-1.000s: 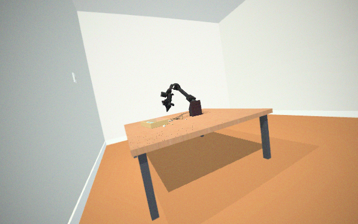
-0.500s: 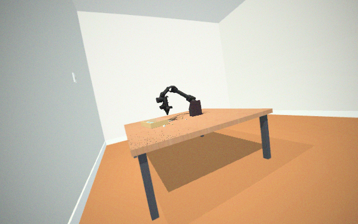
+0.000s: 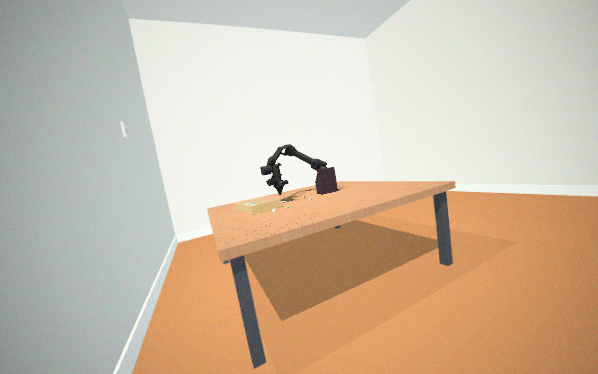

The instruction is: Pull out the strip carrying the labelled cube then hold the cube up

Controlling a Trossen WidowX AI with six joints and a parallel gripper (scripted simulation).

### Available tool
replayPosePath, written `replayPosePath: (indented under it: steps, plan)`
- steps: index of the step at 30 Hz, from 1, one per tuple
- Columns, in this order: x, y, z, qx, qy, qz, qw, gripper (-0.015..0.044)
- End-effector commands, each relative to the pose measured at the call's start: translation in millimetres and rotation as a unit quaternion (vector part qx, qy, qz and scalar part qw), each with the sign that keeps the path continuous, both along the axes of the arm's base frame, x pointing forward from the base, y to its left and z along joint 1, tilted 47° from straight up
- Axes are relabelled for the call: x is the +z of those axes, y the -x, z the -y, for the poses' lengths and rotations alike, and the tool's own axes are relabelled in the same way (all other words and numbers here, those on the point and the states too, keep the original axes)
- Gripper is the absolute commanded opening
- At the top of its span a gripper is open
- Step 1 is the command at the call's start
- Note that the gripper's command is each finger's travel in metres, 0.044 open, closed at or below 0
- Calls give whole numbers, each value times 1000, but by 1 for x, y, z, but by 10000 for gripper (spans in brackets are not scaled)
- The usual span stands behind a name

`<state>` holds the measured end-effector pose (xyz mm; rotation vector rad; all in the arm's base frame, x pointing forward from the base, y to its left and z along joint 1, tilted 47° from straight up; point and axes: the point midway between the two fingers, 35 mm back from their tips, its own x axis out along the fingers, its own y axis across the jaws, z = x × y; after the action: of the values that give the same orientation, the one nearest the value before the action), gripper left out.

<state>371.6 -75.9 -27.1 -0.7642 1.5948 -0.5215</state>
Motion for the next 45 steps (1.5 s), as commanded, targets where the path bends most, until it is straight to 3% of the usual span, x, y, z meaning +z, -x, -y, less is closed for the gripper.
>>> replayPosePath:
  steps: [1,45]
  plan:
    - [-5,1,5,1,1,-2,1000,0]
    - [-32,2,35,1,4,-2,1000,0]
